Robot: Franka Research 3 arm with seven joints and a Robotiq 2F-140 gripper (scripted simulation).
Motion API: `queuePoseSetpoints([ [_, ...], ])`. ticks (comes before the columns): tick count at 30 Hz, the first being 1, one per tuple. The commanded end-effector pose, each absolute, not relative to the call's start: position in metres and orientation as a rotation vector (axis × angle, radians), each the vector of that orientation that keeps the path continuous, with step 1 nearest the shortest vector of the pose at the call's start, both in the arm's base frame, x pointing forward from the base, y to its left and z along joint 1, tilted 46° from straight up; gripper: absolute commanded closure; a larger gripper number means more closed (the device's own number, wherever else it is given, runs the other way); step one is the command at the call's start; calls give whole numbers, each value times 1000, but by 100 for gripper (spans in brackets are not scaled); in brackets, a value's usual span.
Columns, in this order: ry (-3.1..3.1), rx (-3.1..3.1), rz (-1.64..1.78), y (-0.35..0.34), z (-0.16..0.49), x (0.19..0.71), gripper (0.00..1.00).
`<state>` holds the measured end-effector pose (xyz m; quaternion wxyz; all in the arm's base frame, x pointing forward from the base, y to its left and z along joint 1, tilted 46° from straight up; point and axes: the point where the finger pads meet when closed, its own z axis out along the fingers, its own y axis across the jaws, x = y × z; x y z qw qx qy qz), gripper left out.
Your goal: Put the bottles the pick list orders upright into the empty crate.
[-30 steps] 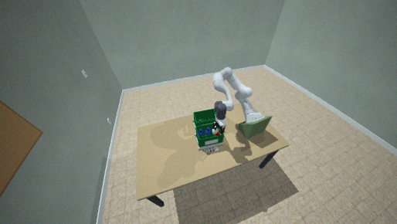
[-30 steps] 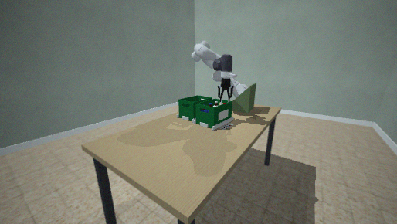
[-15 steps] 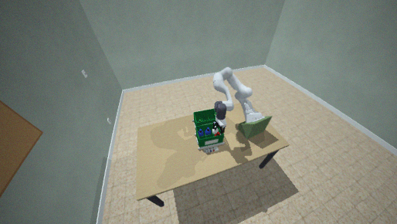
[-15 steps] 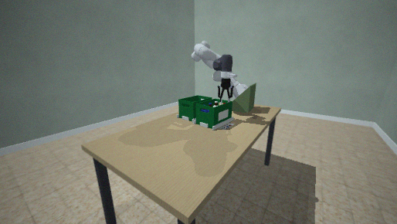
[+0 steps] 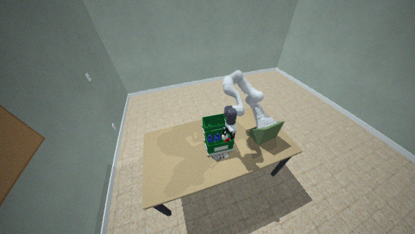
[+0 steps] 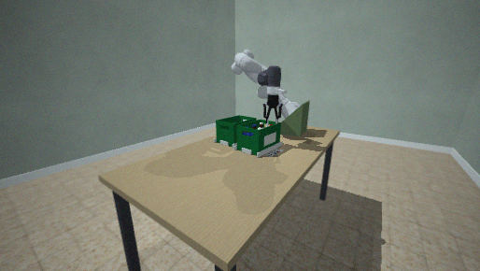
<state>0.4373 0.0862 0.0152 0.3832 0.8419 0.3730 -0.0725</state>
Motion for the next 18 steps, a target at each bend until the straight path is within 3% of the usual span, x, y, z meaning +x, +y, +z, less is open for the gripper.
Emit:
queuePoseSetpoints([
  [1,948,2147,-183,85,14,437,62],
  [18,948,2147,-183,108,37,432,62],
])
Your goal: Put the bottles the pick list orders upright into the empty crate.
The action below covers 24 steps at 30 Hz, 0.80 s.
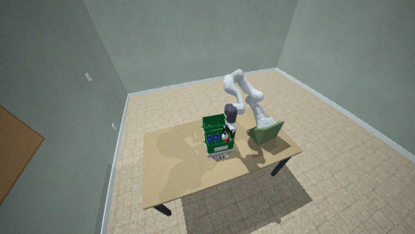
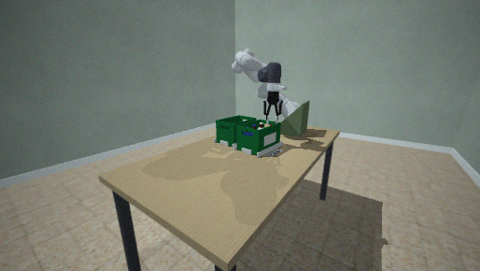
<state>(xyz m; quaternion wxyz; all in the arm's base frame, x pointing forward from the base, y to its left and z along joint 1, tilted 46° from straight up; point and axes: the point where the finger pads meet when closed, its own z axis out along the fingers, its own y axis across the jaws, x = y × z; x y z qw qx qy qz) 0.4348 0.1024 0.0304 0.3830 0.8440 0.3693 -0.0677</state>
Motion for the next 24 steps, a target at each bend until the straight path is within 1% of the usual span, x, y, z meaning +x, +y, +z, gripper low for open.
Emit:
queuePoseSetpoints([
  [1,948,2147,-183,110,38,432,62],
  [24,948,2147,-183,145,73,423,62],
])
